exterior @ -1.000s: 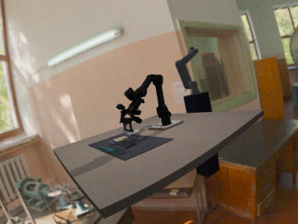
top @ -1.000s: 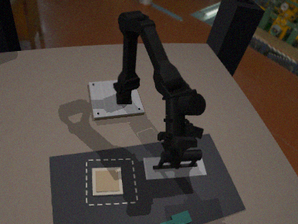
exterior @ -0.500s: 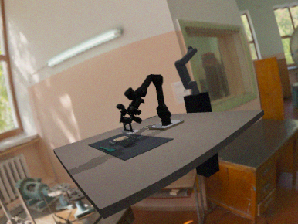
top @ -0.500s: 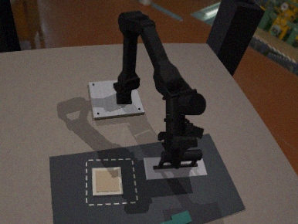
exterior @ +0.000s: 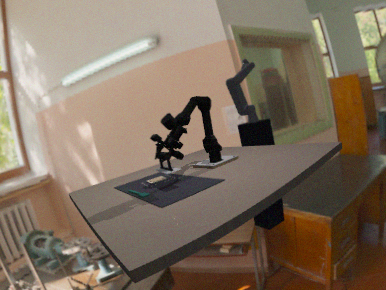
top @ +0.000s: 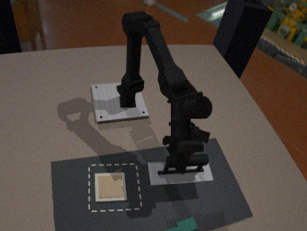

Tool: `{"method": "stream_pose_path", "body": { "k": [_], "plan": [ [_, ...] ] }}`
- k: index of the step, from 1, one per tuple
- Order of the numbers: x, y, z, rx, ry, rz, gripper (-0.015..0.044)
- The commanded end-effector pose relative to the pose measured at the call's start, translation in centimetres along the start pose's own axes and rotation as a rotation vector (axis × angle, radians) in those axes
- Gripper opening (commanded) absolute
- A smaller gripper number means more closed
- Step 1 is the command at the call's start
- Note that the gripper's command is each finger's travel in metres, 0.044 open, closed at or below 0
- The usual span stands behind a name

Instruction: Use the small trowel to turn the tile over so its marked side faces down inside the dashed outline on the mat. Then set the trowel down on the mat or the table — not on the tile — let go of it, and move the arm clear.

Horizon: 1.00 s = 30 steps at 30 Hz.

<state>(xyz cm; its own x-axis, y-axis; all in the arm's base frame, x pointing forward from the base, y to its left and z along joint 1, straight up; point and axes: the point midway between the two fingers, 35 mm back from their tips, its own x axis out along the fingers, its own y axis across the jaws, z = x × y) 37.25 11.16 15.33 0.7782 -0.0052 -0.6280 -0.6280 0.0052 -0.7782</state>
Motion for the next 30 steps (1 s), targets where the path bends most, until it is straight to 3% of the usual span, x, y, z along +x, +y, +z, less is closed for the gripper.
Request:
{"method": "stream_pose_path", "body": {
  "k": [1, 15, 30],
  "plan": [
    [0.0, 0.0, 0.0, 0.001, 0.0, -0.001, 0.0],
    [0.4, 2.3, 2.7, 0.092, 0.042, 0.097, 0.0],
    [0.2, 4.9, 6.1, 0.233, 0.194, 0.172, 0.0]
  ]
}}
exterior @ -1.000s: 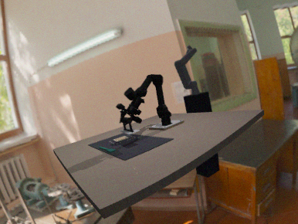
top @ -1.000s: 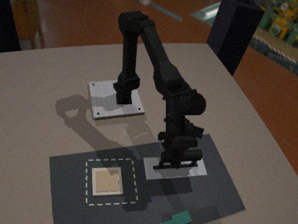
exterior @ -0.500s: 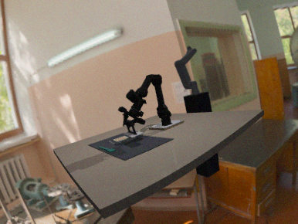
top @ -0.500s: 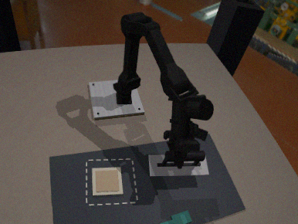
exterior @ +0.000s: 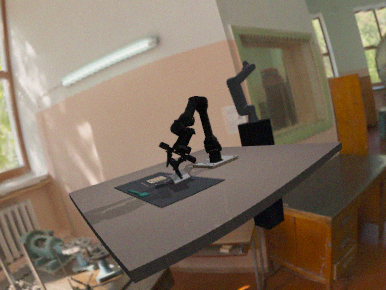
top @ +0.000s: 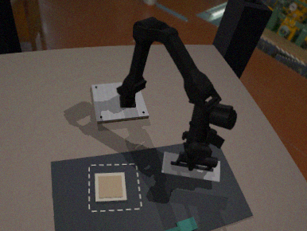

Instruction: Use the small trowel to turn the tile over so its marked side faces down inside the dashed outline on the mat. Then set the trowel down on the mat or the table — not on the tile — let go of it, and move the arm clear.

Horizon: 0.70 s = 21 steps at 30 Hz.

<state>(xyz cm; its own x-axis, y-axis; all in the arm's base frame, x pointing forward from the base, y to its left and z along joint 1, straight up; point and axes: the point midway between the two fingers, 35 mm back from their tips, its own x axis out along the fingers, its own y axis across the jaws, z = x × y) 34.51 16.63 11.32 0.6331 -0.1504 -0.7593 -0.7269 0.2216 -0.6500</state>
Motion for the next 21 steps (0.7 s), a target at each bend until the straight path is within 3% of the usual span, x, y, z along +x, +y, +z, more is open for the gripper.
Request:
{"method": "stream_pose_path", "body": {
  "k": [1, 21],
  "plan": [
    [-0.3, 0.4, 0.8, 0.04, 0.034, -0.005, 0.0],
    [-2.2, 4.2, 4.1, 0.182, 0.206, -0.088, 0.0]
  ]
}}
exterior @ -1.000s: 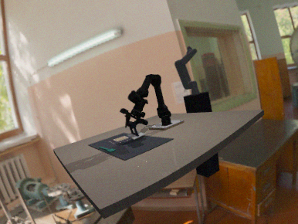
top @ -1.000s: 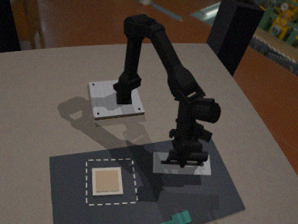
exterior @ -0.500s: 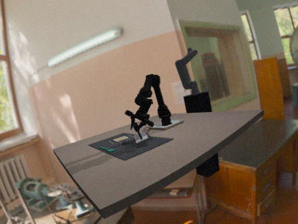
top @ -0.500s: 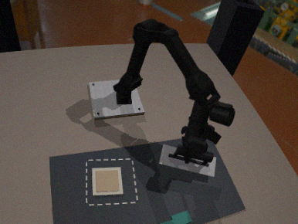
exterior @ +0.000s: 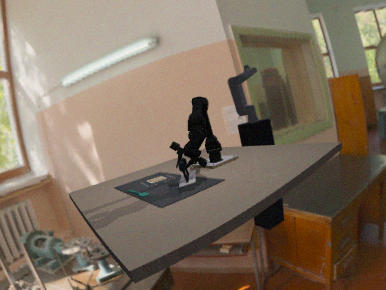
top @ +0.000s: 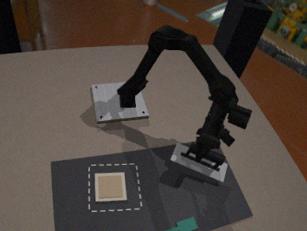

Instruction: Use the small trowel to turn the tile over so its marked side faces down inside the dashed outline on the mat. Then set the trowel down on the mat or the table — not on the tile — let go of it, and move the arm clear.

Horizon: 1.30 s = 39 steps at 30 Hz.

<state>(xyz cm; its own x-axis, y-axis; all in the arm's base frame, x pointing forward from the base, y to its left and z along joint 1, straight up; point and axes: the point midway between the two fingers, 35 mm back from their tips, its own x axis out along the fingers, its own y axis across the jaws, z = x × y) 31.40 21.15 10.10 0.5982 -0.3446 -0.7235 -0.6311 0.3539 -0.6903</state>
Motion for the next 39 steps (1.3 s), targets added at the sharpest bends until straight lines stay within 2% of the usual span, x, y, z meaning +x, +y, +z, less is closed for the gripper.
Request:
{"method": "stream_pose_path", "body": {
  "k": [1, 14, 39],
  "plan": [
    [-0.8, 0.4, 0.5, 0.032, 0.017, -0.038, 0.0],
    [-2.3, 2.0, 1.5, 0.084, 0.046, -0.122, 0.0],
    [0.4, 4.5, 1.7, 0.083, 0.043, -0.117, 0.0]
  ]
}}
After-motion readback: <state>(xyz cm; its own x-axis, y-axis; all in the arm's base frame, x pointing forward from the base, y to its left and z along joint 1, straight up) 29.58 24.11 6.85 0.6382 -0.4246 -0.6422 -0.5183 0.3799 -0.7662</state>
